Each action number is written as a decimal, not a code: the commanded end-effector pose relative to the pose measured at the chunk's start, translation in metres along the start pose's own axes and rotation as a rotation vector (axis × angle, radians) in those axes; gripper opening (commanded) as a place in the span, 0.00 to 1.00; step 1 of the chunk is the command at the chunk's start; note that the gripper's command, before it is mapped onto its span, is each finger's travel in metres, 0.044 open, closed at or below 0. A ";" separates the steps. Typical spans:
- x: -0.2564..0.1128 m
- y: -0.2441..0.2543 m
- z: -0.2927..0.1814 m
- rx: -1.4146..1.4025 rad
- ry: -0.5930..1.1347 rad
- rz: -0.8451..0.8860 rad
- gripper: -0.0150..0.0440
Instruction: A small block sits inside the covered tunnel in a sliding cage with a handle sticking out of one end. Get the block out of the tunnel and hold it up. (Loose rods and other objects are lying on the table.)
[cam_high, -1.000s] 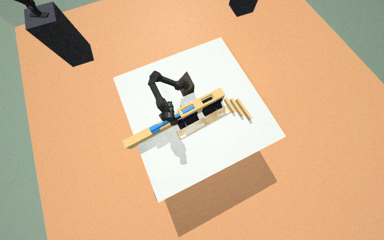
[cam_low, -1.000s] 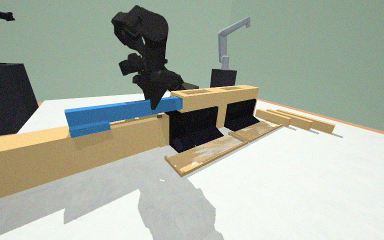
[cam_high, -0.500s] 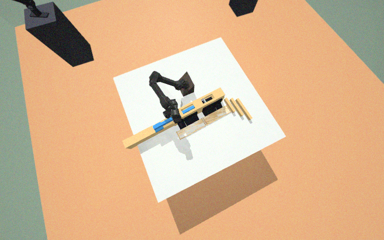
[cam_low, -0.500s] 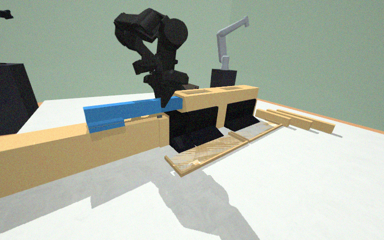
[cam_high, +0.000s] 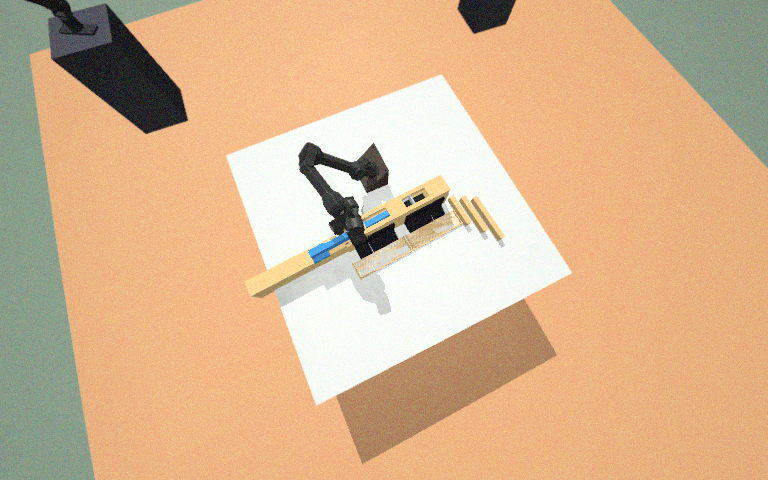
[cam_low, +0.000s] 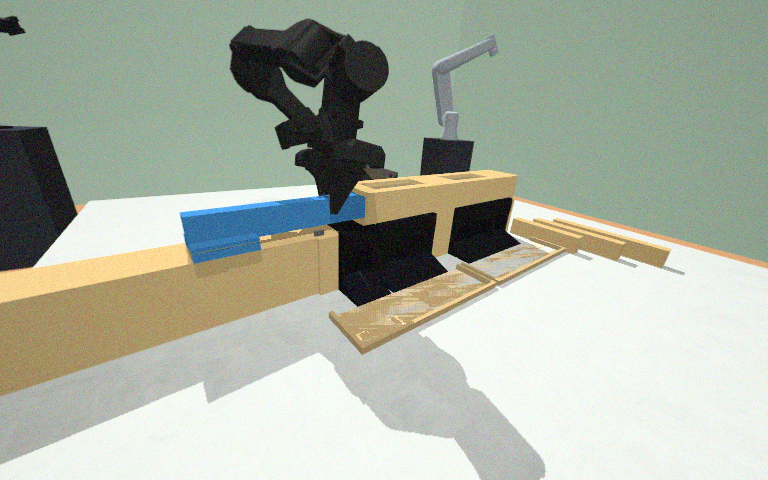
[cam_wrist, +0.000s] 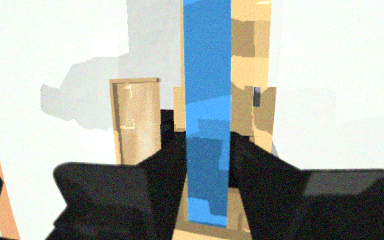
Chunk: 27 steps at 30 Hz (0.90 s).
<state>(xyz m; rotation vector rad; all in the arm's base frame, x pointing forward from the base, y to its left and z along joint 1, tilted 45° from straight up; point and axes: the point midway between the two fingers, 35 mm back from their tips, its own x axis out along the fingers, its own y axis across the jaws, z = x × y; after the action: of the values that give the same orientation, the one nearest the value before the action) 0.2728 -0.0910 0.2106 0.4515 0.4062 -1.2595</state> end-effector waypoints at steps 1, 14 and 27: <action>0.000 0.000 0.000 0.000 0.000 0.000 0.30; -0.022 0.006 0.006 -0.015 0.023 -0.004 0.88; -0.021 0.006 0.056 -0.025 0.033 -0.008 1.00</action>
<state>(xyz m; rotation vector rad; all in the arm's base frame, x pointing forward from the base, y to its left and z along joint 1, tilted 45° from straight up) 0.2754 -0.0990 0.2649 0.4517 0.4408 -1.2615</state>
